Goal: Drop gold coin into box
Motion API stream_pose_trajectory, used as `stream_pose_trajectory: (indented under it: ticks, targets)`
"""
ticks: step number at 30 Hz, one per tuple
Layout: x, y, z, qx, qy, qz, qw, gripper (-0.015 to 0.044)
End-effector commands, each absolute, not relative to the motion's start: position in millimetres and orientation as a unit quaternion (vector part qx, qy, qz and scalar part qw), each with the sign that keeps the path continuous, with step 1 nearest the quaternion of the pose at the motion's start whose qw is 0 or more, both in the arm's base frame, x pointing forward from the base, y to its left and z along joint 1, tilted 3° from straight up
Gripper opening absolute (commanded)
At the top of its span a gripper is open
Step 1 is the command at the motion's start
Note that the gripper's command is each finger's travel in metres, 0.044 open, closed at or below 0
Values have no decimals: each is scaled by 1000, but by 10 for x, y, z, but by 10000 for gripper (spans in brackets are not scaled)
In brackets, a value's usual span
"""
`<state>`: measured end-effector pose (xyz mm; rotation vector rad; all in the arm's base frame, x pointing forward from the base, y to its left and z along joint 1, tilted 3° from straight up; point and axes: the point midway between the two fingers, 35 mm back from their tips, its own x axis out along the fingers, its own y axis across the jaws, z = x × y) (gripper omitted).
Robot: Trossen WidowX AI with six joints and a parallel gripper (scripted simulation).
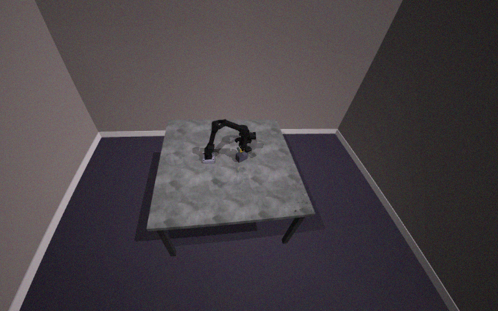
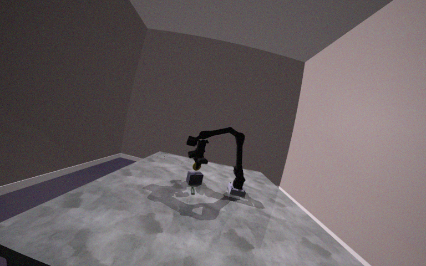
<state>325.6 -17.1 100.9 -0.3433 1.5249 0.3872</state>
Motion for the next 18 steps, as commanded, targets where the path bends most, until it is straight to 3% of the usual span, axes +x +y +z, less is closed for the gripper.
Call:
stream_pose_trajectory:
  ticks: [1,18]
  targets:
    - [3235,-165,982,-152,685,173,692,0]
    - [3231,-166,939,-151,685,172,692,0]
